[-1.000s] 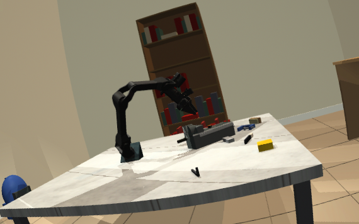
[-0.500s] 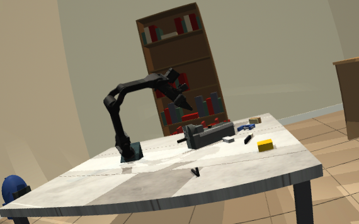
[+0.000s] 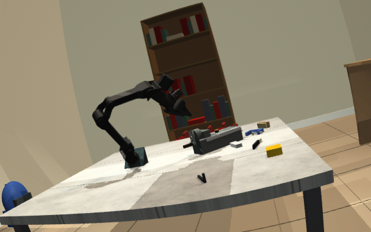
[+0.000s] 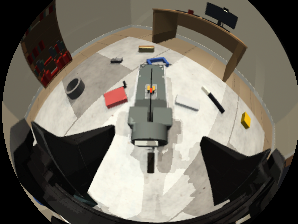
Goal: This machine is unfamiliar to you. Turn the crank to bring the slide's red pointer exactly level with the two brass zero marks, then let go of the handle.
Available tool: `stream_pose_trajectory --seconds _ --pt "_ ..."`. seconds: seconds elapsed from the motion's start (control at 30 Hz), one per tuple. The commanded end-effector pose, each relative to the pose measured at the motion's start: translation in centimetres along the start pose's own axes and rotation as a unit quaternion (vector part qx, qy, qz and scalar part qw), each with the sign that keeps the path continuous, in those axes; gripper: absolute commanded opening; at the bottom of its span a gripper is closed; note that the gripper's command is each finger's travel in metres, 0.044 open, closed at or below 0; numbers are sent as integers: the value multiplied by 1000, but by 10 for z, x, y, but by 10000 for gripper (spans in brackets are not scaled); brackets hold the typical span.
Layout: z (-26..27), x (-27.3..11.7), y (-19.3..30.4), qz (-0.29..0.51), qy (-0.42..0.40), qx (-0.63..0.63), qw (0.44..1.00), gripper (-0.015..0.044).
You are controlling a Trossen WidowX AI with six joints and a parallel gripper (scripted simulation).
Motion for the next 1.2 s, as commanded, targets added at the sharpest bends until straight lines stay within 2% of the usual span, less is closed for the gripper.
stream_pose_trajectory --seconds 0.0,0.27,0.93,1.17 --pt "-4 -8 14 -7 -25 -40 999 440" --pt "-5 -7 17 -9 -28 -45 999 440" --pt "-23 54 71 -10 -28 -46 998 440" --pt "-26 64 82 -10 -27 -47 998 440"
Point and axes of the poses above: the point midway between the two fingers, 35 mm back from their tips, its own x axis out along the fingers, its own z axis across the jaws, y = z × x, the point moved 2 cm from there along -x, back along the fingers, and after that the axes turned 15 degrees about x, right-handed, at the moved point
